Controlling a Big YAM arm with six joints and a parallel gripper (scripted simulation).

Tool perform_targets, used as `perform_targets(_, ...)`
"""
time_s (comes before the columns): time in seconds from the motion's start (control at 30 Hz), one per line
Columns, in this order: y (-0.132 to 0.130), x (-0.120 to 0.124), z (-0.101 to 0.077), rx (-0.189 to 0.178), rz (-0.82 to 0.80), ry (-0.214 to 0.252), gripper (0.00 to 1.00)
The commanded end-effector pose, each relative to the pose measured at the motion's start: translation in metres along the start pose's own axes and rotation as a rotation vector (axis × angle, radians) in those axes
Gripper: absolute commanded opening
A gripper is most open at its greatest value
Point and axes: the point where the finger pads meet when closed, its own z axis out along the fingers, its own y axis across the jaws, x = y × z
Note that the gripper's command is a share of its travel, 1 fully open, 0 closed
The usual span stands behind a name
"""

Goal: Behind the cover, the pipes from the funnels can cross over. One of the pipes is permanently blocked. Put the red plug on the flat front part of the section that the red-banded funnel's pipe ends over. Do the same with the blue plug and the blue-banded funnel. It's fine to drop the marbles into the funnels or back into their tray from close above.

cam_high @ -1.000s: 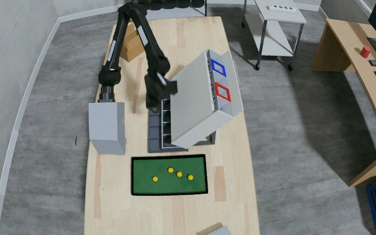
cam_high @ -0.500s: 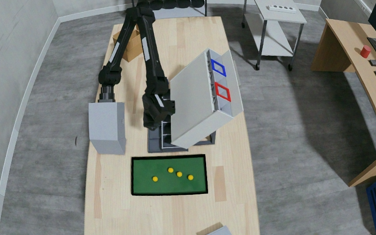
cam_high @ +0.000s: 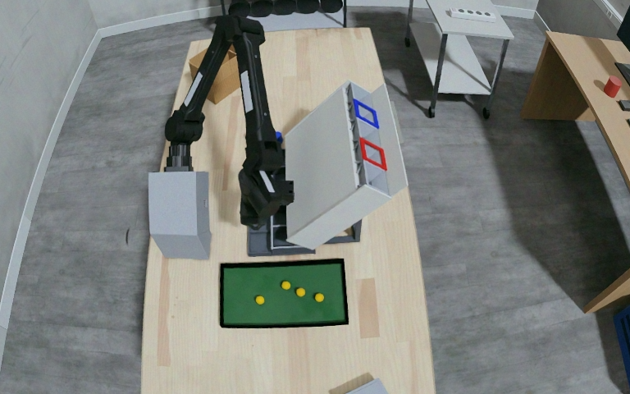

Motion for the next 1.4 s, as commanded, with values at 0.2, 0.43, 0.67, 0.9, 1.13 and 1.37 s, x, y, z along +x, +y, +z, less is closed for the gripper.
perform_targets(0.2, -0.016, -0.016, -0.017, 0.052, -0.057, -0.052, 0.8)
perform_targets(0.43, -0.062, -0.012, -0.008, 0.043, -0.046, -0.043, 0.8)
perform_targets(0.67, -0.127, -0.006, 0.005, 0.03, -0.032, -0.029, 0.8)
perform_targets(0.9, -0.16, -0.003, 0.011, 0.029, -0.03, -0.027, 0.8)
perform_targets(1.13, -0.175, -0.002, 0.012, 0.045, -0.044, -0.041, 0.8)
perform_targets(1.37, -0.189, -0.002, 0.013, 0.059, -0.057, -0.053, 0.8)
